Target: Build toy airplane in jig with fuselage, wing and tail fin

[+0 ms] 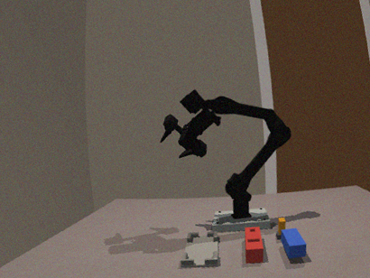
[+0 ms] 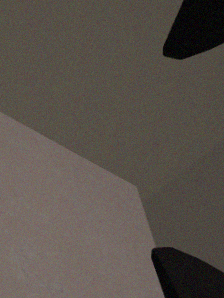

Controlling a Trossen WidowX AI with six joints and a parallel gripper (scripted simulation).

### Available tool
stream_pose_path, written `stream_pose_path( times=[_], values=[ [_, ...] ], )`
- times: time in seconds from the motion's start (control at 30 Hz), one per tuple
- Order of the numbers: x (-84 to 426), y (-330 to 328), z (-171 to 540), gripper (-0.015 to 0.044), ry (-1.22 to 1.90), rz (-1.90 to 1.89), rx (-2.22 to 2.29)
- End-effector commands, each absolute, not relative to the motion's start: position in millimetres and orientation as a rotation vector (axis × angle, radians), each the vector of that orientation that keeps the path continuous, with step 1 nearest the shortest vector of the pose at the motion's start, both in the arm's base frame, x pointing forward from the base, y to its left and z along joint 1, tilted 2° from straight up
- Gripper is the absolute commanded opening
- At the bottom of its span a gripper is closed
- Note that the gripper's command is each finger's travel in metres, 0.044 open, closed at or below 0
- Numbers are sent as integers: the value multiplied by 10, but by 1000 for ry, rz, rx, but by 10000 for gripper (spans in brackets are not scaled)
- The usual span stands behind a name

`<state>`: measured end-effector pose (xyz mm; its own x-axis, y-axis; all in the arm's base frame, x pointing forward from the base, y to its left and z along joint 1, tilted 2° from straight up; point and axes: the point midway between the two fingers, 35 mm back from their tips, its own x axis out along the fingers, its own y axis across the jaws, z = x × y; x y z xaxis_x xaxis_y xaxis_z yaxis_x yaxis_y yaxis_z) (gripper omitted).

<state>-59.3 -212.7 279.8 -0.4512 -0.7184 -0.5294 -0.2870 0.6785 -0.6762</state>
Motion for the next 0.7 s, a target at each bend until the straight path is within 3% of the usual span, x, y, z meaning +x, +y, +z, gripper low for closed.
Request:
stream_pose_path(
  times=[0.0, 0.37, 0.67],
  values=[
    [-133, -2324, 2653, 440, 1833, -613, -746],
    [1436, -2209, 2162, 440, 1425, -421, -492],
    [2423, -1355, 1715, 440, 1392, -227, -144]
  ],
)
